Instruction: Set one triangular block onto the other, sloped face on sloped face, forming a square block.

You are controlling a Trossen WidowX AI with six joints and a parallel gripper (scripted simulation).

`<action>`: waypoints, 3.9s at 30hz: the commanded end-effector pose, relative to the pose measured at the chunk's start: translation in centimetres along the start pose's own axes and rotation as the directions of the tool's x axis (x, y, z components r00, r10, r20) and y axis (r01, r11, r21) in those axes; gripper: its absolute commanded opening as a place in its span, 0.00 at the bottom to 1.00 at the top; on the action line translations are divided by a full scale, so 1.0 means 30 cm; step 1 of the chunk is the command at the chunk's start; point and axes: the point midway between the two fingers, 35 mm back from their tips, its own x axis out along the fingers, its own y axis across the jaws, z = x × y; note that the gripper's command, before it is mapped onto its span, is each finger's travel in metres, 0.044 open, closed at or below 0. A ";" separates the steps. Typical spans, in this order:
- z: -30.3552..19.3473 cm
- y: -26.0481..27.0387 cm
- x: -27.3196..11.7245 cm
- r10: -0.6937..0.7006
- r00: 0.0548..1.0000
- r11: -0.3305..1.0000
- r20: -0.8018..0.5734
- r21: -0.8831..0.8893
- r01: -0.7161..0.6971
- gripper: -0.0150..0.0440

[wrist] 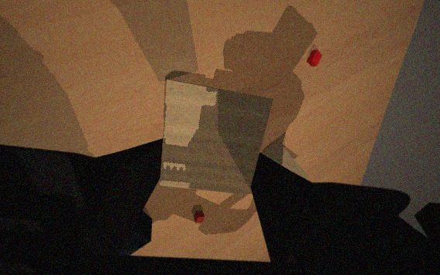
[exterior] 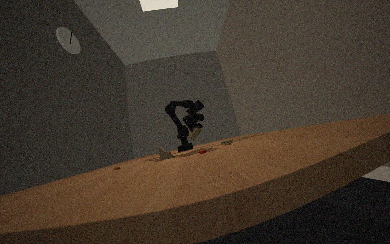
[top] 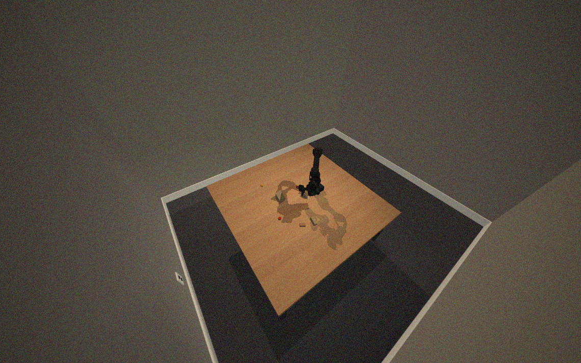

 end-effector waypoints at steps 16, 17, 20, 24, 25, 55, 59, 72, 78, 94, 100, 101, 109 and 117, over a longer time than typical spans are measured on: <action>0.007 -0.006 0.001 0.063 0.996 0.804 -0.060 0.595 -0.016 0.25; 0.008 -0.006 0.001 0.067 0.996 0.783 -0.063 0.622 -0.013 0.25; 0.009 -0.007 0.001 0.077 0.994 0.716 -0.072 0.698 -0.005 0.25; 0.010 -0.009 0.001 0.090 0.992 0.615 -0.083 0.789 0.010 0.25; 0.010 -0.009 0.002 0.094 0.992 0.588 -0.086 0.809 0.015 0.25; 0.020 -0.019 0.005 0.198 0.965 -0.369 -0.171 0.899 0.235 0.25; 0.021 -0.020 0.005 0.212 0.960 -0.487 -0.181 0.833 0.265 0.25; 0.025 -0.024 0.007 0.249 0.946 -0.745 -0.208 0.583 0.325 0.25; 0.026 -0.033 0.007 0.251 0.945 -0.744 -0.208 0.583 0.326 0.25; 0.038 -0.236 0.009 0.262 0.945 -0.744 -0.197 0.582 0.328 0.25; 0.030 -0.327 0.009 0.257 0.946 -0.745 -0.197 0.583 0.324 0.25; 0.028 -0.342 0.009 0.256 0.946 -0.746 -0.197 0.583 0.323 0.25; -0.001 -0.463 0.010 0.247 0.948 -0.747 -0.201 0.583 0.318 0.25; -0.049 -0.582 0.012 0.238 0.949 -0.748 -0.207 0.584 0.315 0.25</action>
